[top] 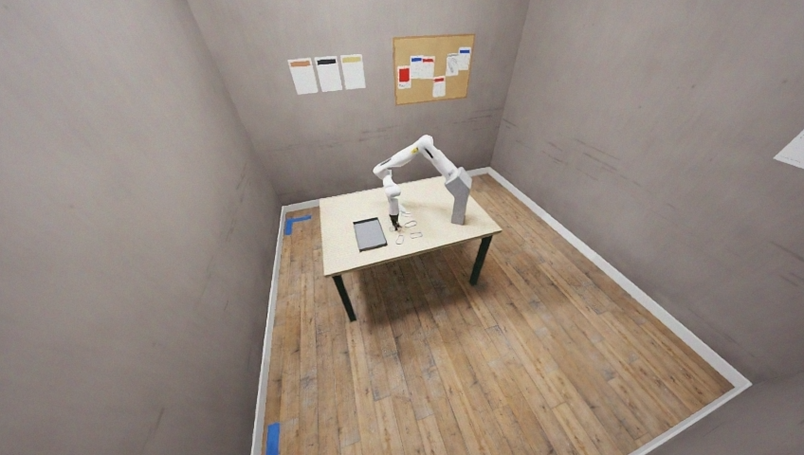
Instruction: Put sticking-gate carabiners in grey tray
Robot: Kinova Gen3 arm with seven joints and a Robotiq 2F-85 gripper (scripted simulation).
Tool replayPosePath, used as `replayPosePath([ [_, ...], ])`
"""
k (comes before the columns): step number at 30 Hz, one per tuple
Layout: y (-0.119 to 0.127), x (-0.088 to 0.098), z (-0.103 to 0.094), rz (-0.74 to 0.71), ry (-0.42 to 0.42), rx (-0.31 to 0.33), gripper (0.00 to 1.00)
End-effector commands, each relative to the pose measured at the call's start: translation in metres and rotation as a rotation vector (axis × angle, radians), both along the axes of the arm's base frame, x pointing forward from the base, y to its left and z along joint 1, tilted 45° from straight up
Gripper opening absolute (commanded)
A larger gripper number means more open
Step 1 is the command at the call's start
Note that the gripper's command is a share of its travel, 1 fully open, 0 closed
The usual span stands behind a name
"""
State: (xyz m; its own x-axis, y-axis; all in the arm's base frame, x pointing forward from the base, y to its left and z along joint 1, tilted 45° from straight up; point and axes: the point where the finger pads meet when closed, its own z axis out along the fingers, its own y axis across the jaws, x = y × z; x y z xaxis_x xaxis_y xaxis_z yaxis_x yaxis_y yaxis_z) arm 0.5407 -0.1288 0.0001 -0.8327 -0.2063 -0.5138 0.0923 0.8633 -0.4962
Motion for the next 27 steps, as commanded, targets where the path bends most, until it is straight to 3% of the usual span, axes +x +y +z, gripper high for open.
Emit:
replayPosePath([
  [1,0.0003,0.0002,0.0005,0.001,-0.001,0.000,0.57],
  [10,0.0003,0.0002,0.0005,0.001,-0.001,0.000,0.57],
  [11,0.0004,0.0002,0.0005,0.001,-0.001,0.000,1.00],
  [27,0.0004,0.0002,0.0005,0.001,-0.001,0.000,1.00],
])
